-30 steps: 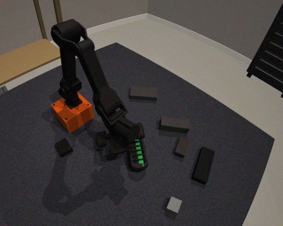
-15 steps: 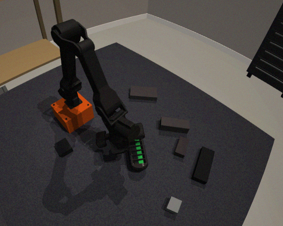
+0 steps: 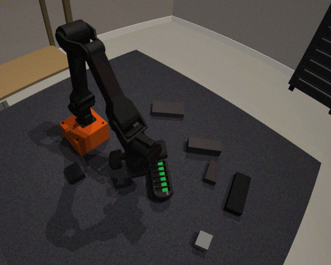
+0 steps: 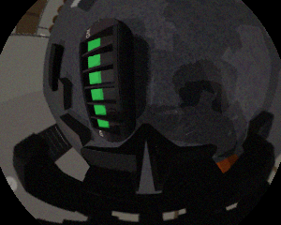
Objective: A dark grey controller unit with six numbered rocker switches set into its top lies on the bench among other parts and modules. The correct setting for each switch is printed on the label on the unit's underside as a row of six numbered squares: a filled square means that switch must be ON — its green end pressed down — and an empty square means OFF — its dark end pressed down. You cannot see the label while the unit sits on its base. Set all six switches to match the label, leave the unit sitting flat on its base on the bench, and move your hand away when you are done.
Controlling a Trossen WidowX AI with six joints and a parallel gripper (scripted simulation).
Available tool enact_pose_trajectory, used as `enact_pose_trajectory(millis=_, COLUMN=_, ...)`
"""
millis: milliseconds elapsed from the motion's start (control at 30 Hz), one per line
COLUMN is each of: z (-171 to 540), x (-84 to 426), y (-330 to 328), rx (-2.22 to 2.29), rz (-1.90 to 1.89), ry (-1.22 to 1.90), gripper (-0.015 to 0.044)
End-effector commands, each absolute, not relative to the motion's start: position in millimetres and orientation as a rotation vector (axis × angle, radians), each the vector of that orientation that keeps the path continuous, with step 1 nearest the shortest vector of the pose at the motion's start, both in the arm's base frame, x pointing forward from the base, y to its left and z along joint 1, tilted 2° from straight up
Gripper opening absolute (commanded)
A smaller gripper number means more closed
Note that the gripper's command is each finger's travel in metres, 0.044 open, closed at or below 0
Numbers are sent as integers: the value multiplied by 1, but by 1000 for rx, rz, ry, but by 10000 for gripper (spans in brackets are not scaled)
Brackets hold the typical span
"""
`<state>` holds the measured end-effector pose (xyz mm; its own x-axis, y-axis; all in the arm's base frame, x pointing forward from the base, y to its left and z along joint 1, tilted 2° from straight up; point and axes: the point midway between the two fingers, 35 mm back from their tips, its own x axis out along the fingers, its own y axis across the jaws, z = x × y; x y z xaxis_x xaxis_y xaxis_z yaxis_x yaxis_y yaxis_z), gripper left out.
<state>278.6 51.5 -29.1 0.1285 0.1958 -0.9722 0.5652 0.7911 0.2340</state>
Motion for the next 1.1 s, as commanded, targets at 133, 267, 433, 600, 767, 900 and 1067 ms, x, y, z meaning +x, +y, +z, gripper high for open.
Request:
enact_pose_trajectory(millis=133, z=7, x=280, y=46, rx=666, rz=-268, ry=1409, gripper=0)
enact_pose_trajectory(millis=267, z=12, x=287, y=55, rx=614, rz=-327, ry=1414, gripper=105)
enact_pose_trajectory(millis=433, z=26, x=299, y=79, rx=503, rz=-439, ry=1389, gripper=236)
enact_pose_trajectory(millis=600, z=42, x=307, y=103, rx=412, rz=-516, ry=1331, gripper=368)
enact_pose_trajectory(millis=767, z=42, x=308, y=104, rx=408, rz=-519, ry=1329, gripper=440)
enact_pose_trajectory(millis=900, z=38, x=308, y=104, rx=409, rz=-519, ry=1329, gripper=440)
enact_pose_trajectory(millis=1067, z=30, x=309, y=104, rx=409, rz=-520, ry=1331, gripper=440)
